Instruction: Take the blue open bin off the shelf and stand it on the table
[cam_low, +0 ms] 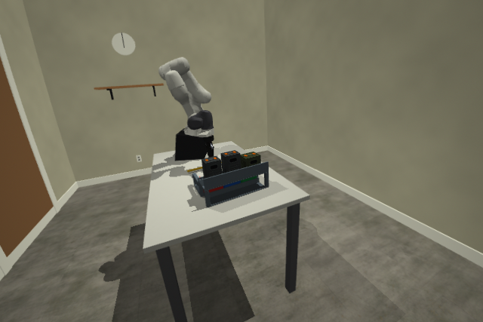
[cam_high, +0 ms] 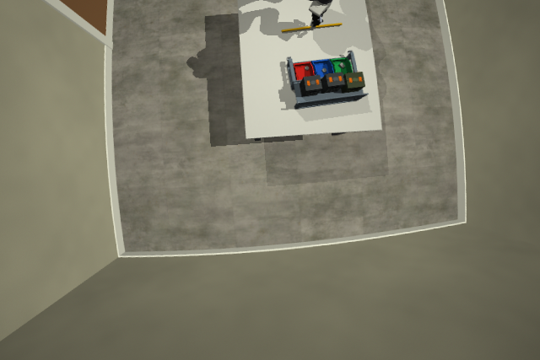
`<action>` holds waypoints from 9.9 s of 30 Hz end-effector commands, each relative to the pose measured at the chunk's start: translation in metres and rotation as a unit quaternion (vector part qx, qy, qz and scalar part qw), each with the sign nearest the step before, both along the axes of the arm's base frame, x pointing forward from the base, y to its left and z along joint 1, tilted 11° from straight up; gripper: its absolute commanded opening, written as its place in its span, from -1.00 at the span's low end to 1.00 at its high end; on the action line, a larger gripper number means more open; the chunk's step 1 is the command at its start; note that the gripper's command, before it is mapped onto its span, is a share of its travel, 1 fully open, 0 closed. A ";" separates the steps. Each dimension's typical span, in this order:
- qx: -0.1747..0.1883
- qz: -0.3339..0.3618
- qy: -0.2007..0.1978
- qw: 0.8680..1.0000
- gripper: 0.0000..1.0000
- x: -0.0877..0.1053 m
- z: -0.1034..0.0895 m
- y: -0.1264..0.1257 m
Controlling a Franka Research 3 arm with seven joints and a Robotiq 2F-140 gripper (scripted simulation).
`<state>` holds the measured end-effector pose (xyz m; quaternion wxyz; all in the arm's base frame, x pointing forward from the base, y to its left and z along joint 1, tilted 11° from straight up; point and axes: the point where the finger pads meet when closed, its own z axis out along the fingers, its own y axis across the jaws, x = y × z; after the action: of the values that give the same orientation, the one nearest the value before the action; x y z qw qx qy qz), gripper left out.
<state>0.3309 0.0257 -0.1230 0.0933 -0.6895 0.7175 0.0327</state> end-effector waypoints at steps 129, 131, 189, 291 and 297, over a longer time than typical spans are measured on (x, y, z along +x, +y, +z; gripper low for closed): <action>-0.001 -0.005 0.000 1.000 0.15 -0.010 0.121 -0.020; -0.001 -0.005 0.000 1.000 0.15 -0.010 0.121 -0.020; -0.003 -0.014 -0.002 1.000 0.15 -0.008 0.115 -0.018; -0.003 -0.015 -0.002 1.000 0.15 -0.007 0.115 -0.017; -0.001 -0.005 0.000 1.000 0.15 -0.007 0.121 -0.016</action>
<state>0.3211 0.0056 -0.0311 0.0963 -0.6510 0.7529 0.0136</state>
